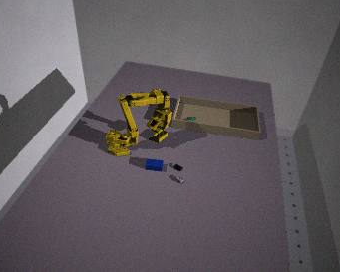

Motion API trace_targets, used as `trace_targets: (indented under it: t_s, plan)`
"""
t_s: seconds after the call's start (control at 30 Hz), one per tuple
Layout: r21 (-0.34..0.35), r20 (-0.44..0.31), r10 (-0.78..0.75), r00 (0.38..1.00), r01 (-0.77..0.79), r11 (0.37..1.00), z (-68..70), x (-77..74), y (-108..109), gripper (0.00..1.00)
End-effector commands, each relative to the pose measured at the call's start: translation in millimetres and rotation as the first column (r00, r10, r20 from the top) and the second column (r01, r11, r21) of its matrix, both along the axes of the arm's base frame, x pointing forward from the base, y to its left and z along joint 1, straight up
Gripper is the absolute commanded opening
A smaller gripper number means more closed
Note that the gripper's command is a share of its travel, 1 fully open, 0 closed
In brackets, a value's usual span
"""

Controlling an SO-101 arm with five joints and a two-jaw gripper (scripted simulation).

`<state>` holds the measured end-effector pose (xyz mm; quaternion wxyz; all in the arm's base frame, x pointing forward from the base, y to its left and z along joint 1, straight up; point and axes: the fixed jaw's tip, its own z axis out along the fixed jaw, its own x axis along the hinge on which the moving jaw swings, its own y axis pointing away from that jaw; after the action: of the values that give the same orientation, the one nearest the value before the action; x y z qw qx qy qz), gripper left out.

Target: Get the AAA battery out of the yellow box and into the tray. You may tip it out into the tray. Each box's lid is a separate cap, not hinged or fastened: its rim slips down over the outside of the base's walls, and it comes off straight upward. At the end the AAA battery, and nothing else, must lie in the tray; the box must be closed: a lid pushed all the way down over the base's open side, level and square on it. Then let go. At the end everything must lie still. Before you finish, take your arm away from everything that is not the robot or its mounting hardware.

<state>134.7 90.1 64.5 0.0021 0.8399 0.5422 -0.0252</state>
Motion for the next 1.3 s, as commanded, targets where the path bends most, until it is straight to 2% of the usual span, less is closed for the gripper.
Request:
trace_targets:
  t_s: [0.0,1.27]
  plan:
    - [0.031,0.04,0.002,0.999,-0.003,1.0,5.5,3.7,1.4,0.21]
    - [0.031,0.04,0.009,0.999,-0.01,0.999,5.5,5.9,4.8,0.21]
